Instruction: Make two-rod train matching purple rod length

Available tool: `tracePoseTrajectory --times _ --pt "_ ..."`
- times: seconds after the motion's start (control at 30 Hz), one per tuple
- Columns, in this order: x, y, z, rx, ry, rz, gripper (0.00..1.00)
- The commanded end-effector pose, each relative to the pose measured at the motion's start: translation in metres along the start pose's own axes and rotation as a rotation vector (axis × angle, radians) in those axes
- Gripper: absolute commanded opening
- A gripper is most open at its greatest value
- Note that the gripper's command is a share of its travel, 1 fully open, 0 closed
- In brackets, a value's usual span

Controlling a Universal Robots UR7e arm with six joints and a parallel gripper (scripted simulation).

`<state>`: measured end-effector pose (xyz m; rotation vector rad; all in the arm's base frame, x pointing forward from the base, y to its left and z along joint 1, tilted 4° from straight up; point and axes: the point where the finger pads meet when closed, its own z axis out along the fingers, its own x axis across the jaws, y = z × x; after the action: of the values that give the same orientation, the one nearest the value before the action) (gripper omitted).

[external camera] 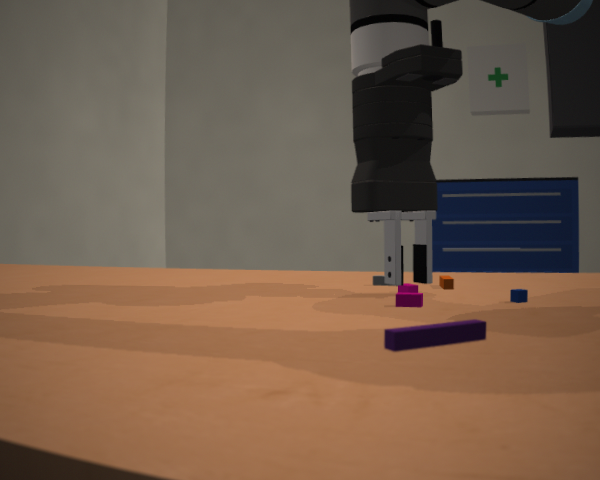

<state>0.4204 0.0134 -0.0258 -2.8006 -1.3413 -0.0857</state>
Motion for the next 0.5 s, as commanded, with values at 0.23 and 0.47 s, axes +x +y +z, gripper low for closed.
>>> tracePoseTrajectory --times 0.23,0.47 --pt "0.000 0.001 -0.049 -0.002 0.001 0.000 0.54" --pt "0.000 0.001 -0.077 -0.002 0.001 0.000 0.54"
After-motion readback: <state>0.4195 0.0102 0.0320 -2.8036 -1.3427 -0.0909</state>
